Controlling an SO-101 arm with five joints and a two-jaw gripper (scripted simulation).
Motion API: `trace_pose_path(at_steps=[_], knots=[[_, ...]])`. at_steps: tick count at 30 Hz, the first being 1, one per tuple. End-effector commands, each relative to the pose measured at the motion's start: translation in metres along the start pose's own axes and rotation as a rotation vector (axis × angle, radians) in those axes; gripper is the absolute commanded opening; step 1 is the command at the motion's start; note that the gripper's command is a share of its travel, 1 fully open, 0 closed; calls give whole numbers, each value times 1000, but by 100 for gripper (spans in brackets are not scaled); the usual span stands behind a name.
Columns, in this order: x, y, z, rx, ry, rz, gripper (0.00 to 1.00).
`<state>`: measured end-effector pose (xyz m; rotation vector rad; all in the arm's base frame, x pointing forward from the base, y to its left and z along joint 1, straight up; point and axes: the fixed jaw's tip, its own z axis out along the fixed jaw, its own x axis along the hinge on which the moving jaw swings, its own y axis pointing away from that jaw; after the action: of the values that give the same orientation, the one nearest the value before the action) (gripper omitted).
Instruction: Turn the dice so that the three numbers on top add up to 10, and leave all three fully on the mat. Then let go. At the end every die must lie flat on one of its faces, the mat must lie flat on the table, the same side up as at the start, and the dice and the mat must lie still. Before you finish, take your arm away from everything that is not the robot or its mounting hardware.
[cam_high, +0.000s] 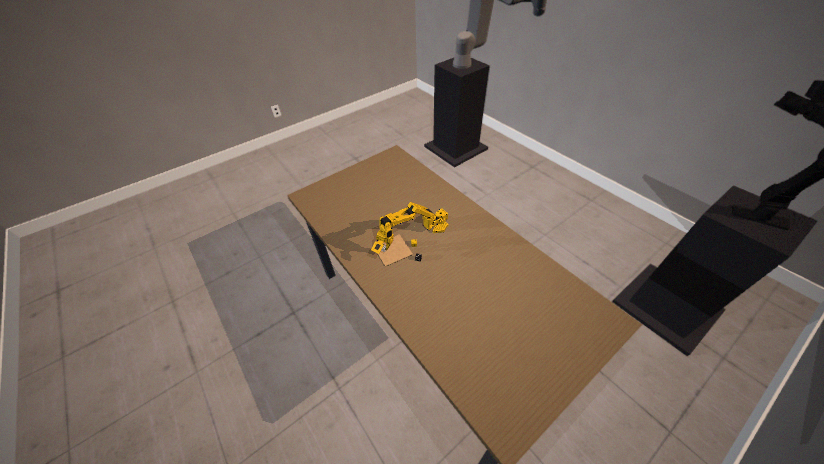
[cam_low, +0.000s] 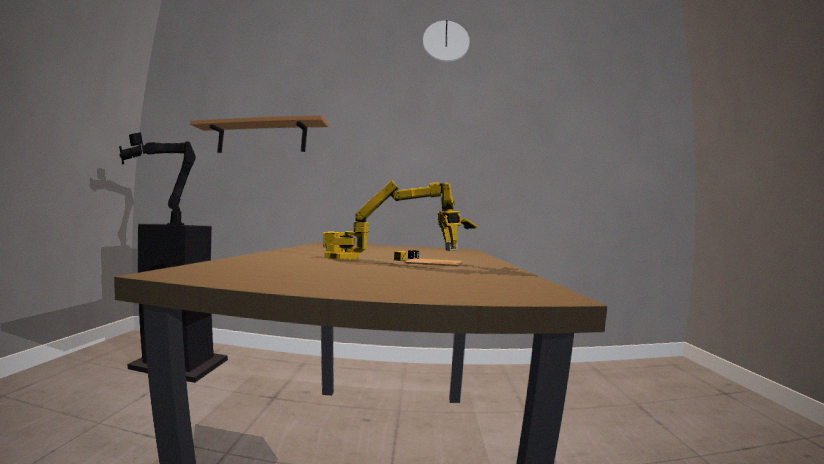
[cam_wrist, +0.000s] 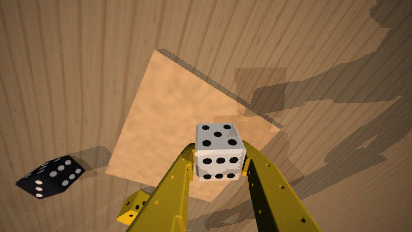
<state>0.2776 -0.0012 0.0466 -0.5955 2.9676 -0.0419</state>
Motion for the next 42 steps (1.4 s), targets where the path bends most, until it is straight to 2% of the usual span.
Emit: trace_pose_path(at_steps=[1, 42], knots=[[-8, -1, -10, 21, -53, -19, 0], [-7, 0, 4, 7, -21, -19, 0]])
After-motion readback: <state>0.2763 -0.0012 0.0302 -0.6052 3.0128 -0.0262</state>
